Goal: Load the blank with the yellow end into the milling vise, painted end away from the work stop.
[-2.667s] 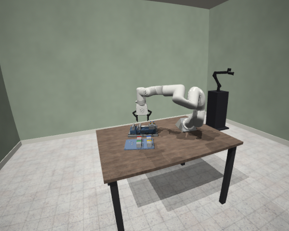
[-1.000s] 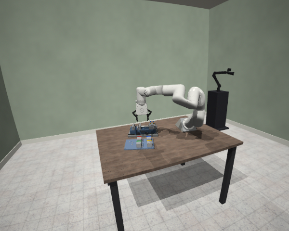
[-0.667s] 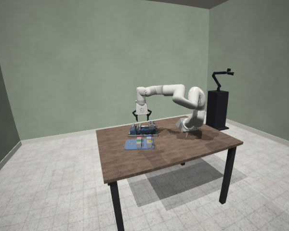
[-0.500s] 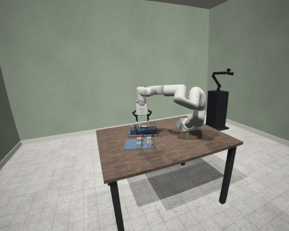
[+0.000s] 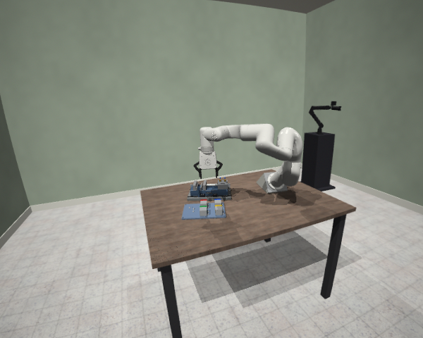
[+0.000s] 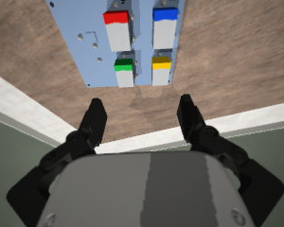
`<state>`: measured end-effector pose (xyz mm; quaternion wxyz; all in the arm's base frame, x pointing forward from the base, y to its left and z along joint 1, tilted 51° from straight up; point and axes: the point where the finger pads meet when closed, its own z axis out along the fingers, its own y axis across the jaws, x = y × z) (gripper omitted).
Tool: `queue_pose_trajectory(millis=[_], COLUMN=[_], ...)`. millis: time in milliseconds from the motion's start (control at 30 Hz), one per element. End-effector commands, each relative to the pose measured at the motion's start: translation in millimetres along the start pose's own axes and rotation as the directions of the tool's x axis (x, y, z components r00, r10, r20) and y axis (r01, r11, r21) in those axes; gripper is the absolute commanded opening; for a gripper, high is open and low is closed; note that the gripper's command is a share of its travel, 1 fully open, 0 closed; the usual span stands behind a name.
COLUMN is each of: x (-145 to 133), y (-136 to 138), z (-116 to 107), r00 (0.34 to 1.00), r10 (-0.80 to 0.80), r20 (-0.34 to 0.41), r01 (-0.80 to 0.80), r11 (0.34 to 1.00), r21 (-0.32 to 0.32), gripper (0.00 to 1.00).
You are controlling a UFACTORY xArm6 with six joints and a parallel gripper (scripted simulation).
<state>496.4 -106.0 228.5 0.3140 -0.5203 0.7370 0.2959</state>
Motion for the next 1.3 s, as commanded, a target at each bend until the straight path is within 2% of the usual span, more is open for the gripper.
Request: queue_pose_trajectory(millis=[0,1267], x=[1.7,5.6], y=[-0.8,-1.0], z=[-1.3,-0.9], r00=[1.000,1.000], r10=[-0.001,-0.001], r20=[-0.001,-0.001], r01=[0.001,0.001], r11=[1.000,1.000], r21=[0.004,0.003], gripper=[1.00,1.00])
